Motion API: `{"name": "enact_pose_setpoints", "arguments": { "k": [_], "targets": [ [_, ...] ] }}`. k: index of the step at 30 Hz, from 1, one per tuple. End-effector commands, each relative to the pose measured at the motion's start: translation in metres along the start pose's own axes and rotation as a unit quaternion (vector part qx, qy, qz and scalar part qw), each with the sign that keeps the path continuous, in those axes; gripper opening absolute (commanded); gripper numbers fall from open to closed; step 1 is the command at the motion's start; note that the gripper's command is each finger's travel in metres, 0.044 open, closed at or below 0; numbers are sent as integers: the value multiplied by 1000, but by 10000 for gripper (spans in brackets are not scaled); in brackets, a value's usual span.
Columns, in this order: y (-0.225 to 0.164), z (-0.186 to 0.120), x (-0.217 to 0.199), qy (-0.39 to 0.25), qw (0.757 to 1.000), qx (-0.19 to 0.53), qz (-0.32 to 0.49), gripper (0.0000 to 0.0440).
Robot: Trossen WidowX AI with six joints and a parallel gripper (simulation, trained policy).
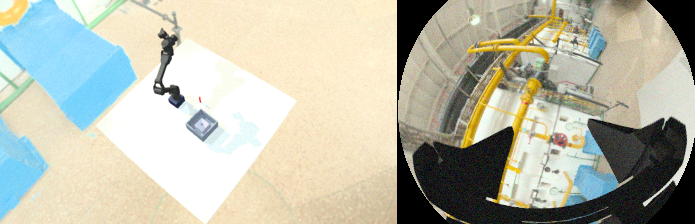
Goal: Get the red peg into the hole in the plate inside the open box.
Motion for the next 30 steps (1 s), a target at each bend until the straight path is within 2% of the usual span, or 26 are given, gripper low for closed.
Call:
{"name": "enact_pose_setpoints", "arguments": {
  "k": [1, 8, 15, 22, 30],
  "targets": [
    [14, 0, -14, -29, 999, -41, 20, 440],
    [45, -10, -42, -93, 984, -139, 56, 440],
    [73, -28, -70, -152, 956, -235, 92, 440],
    [96, -54, -97, -209, 913, -326, 129, 440],
    [116, -90, -126, -272, 847, -422, 174, 440]
  ]
}}
Point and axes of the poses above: the point midway between the two fingers, 35 mm back from their tips, its own z axis out along the fingers, its own x axis across the jaws, y = z × x, the point moved 8 cm from there along -z, back along the fingers, and after that the axes turned 9 degrees about z, right-handed, at the moved point
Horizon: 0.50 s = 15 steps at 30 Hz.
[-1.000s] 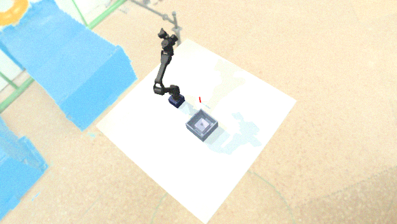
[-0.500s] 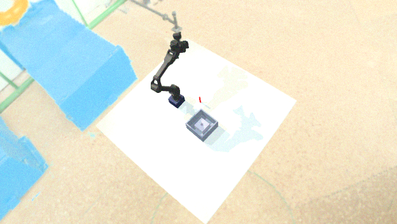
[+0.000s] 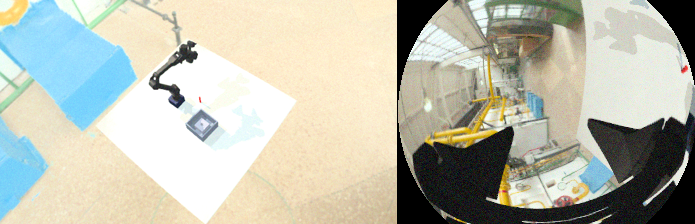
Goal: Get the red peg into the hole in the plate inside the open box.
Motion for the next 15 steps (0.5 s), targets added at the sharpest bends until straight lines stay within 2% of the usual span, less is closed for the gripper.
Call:
{"name": "enact_pose_setpoints", "arguments": {
  "k": [1, 8, 15],
  "targets": [
    [16, 3, -11, -30, 999, -39, 20, 440],
    [51, 2, -38, -103, 985, -124, 67, 440],
    [81, -5, -68, -183, 957, -195, 117, 440]
  ]
}}
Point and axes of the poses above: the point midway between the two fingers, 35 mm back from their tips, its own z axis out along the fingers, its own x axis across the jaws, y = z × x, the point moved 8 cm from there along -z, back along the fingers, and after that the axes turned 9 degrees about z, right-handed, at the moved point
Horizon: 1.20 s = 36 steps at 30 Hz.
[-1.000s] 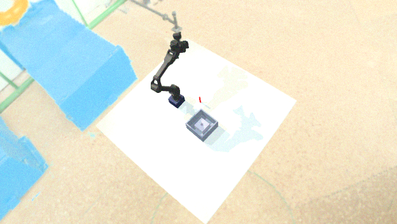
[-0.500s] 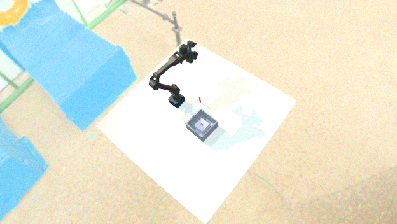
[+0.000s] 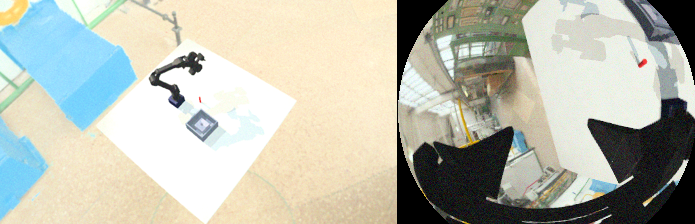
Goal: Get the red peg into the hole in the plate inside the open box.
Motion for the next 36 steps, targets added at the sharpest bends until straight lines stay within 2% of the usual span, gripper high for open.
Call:
{"name": "enact_pose_setpoints", "arguments": {
  "k": [1, 11, 22, 36],
  "targets": [
    [14, 7, -10, -39, 999, -30, 17, 440],
    [56, 19, -48, -175, 975, -107, 87, 440],
    [89, 30, -87, -324, 921, -152, 155, 440],
    [112, 57, -121, -428, 869, -161, 188, 440]
  ]
}}
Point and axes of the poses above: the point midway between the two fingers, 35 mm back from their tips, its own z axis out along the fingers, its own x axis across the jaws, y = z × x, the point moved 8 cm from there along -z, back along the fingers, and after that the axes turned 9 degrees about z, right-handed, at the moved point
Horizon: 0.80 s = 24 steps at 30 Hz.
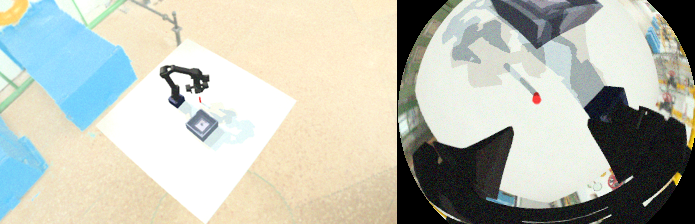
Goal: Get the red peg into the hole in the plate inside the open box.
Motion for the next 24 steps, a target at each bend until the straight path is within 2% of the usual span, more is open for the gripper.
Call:
{"name": "enact_pose_setpoints", "arguments": {
  "k": [1, 11, 24],
  "targets": [
    [2, 11, 3, -17, 1000, -6, -1, 440],
    [5, 45, 13, -42, 999, -20, 0, 440],
    [7, 96, 22, -36, 998, -43, -5, 438]
  ]
}}
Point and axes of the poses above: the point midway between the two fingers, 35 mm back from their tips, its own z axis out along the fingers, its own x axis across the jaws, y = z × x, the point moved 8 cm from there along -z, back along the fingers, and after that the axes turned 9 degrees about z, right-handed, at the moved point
